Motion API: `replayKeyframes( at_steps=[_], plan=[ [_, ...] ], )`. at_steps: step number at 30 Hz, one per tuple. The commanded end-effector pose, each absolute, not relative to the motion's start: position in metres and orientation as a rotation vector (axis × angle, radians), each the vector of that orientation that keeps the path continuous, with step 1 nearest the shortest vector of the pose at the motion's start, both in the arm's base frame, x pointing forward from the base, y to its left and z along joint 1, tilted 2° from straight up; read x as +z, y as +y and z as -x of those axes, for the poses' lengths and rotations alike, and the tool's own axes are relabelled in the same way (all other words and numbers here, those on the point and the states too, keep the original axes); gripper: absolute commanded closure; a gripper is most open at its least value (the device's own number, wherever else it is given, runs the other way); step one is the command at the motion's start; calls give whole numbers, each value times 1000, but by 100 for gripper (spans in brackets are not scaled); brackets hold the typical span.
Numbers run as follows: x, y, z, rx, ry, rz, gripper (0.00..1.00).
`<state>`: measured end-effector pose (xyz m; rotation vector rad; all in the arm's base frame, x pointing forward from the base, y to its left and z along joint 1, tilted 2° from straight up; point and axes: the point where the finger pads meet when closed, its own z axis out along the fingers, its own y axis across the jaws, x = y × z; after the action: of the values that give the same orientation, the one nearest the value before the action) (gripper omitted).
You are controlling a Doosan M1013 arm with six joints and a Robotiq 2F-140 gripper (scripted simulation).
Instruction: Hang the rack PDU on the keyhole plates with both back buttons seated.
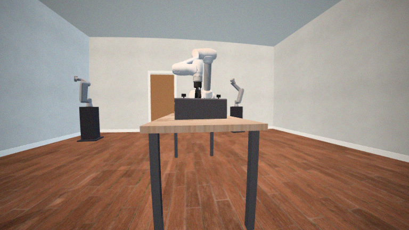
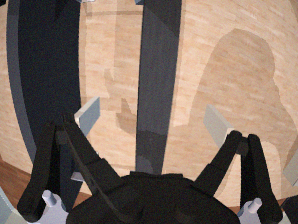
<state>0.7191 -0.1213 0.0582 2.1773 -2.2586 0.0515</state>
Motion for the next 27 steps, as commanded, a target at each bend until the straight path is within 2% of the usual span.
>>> replayKeyframes(
  at_steps=[1,14,27],
  plan=[
    [58,-121,-719,52,-2259,-2177,0],
    [62,-121,-719,52,-2259,-2177,0],
    [112,-120,-718,52,-2259,-2177,0]
  ],
)
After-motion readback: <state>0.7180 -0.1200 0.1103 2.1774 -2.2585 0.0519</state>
